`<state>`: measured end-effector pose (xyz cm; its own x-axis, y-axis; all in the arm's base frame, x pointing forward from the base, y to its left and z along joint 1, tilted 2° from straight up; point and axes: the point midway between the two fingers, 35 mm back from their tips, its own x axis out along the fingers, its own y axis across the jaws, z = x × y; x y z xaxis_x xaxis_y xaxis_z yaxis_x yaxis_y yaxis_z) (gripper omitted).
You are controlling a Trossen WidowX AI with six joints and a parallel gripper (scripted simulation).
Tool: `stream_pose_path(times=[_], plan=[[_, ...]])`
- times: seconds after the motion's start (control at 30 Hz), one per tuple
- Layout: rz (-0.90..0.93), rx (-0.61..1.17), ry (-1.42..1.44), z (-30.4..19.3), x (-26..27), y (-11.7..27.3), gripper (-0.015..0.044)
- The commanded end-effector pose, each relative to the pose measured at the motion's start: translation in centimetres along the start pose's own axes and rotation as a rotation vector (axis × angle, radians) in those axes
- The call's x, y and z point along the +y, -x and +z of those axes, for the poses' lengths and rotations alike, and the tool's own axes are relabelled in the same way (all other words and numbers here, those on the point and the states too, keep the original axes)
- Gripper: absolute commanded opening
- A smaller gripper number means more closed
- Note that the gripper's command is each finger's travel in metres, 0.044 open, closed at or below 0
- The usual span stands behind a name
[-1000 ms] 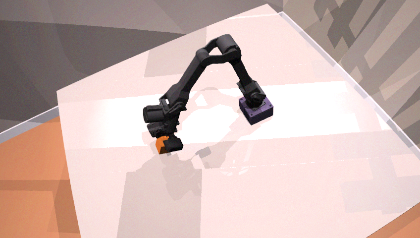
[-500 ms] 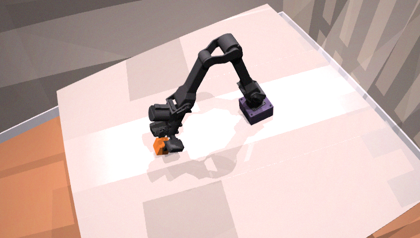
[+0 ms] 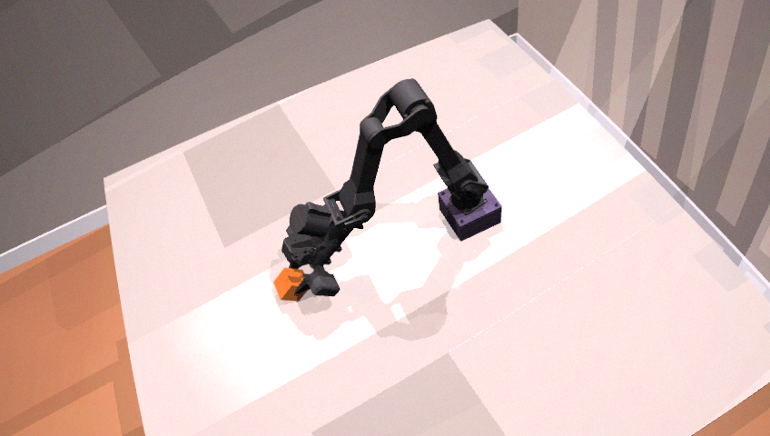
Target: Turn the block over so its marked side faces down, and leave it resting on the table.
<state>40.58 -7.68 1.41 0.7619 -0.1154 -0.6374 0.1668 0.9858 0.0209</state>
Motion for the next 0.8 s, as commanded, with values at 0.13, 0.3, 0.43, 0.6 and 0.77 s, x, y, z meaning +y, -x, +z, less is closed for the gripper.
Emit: stream_pose_path(times=[0.13,0.3,0.43,0.6,0.77], plan=[[0.002,-0.113,-0.004,-1.1,0.1,0.2,0.0],[0.003,-0.189,-0.004,-1.4,0.1,0.7,0.0],[0.003,-0.211,-0.004,-1.4,0.1,1.0,0.0],[0.003,-0.237,-0.004,-1.2,0.1,1.2,0.0],[0.003,-0.239,-0.004,-1.2,0.1,1.2,0.0]])
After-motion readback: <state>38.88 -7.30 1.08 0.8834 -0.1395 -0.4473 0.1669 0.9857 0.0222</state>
